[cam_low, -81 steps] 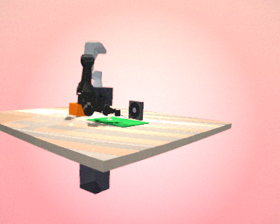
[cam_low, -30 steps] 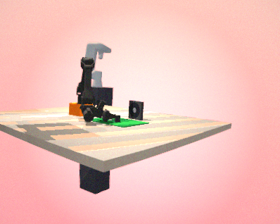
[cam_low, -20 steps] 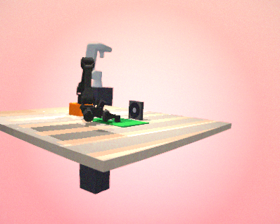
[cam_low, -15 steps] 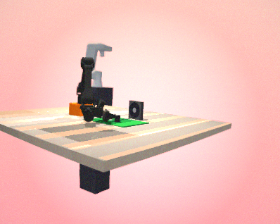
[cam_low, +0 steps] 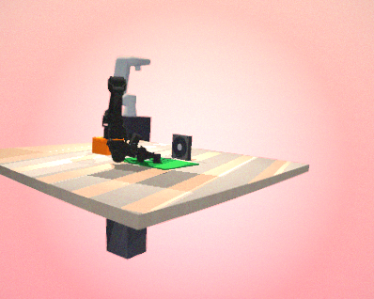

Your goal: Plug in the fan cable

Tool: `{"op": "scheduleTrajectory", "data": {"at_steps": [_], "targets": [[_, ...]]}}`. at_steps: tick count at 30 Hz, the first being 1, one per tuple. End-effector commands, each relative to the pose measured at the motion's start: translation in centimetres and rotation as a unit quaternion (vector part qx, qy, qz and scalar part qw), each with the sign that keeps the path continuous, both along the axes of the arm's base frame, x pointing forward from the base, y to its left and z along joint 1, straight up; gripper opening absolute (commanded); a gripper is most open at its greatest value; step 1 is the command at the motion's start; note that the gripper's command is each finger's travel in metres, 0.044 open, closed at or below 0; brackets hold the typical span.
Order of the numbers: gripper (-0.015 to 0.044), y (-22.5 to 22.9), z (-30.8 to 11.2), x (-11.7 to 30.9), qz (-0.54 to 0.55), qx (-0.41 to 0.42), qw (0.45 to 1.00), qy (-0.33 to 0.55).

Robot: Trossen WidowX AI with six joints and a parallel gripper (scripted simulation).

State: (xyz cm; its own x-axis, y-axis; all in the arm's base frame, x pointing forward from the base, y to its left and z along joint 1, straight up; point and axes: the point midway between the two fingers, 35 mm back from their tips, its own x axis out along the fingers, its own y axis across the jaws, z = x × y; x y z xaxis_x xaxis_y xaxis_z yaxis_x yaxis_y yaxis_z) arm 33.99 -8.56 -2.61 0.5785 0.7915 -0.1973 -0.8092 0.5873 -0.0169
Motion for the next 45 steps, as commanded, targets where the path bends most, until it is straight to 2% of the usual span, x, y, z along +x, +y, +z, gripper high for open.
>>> {"op": "scheduleTrajectory", "data": {"at_steps": [1, 5, 6, 31, 45], "targets": [[0.0026, 0.0, 0.0, 0.0, 0.0, 0.0, 1.0, 0.0], [0.0131, 0.0, 0.0, 0.0, 0.0, 0.0, 1.0, 0.0], [0.014, 0.0, 0.0, 0.0, 0.0, 0.0, 1.0, 0.0], [0.014, 0.0, 0.0, 0.0, 0.0, 0.0, 1.0, 0.0], [0.014, -2.6, 1.1, -1.5, -0.007, -0.013, 1.0, 0.01]]}}
